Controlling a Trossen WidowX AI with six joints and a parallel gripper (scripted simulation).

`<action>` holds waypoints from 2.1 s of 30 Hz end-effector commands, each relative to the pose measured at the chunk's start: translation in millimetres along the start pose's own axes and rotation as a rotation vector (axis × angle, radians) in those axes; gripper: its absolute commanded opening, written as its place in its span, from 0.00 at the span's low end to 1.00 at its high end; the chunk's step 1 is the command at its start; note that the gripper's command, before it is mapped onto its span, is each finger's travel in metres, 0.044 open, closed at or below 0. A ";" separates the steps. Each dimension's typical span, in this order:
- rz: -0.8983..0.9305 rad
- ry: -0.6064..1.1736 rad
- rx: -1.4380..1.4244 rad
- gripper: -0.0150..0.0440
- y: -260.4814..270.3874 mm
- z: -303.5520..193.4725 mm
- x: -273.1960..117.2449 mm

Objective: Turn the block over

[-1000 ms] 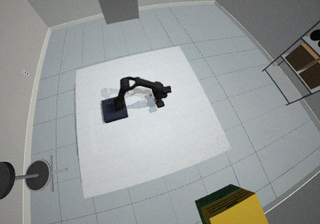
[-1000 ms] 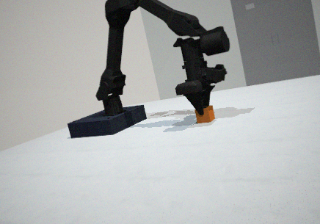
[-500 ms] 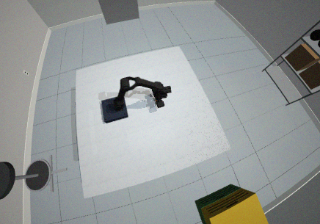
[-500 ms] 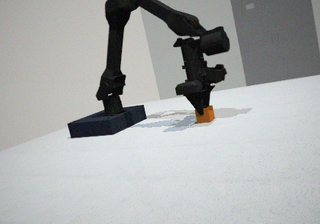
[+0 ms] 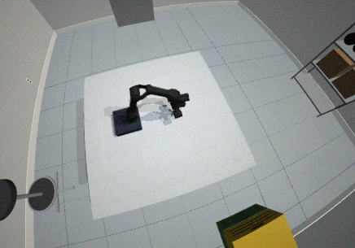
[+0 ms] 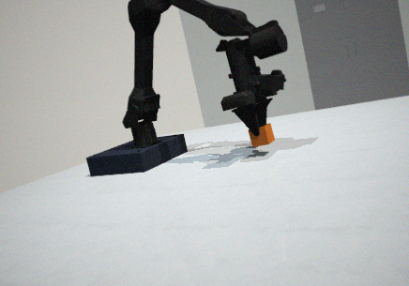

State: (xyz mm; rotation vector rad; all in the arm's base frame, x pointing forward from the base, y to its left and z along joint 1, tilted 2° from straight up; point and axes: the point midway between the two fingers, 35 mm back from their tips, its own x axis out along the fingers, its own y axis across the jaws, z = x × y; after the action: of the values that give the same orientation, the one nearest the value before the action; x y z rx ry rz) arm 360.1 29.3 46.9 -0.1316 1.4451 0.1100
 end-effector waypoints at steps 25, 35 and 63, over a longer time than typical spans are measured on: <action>0.002 -0.430 0.002 0.25 0.3 -5.9 4.3; 0.003 -0.504 0.003 0.25 0.0 -2.5 12.7; 0.004 -0.908 0.006 0.25 0.0 -5.8 39.0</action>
State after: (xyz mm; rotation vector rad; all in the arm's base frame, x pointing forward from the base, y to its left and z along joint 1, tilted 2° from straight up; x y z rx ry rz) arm 364.8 28.2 10.3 -0.0662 0.5634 0.1409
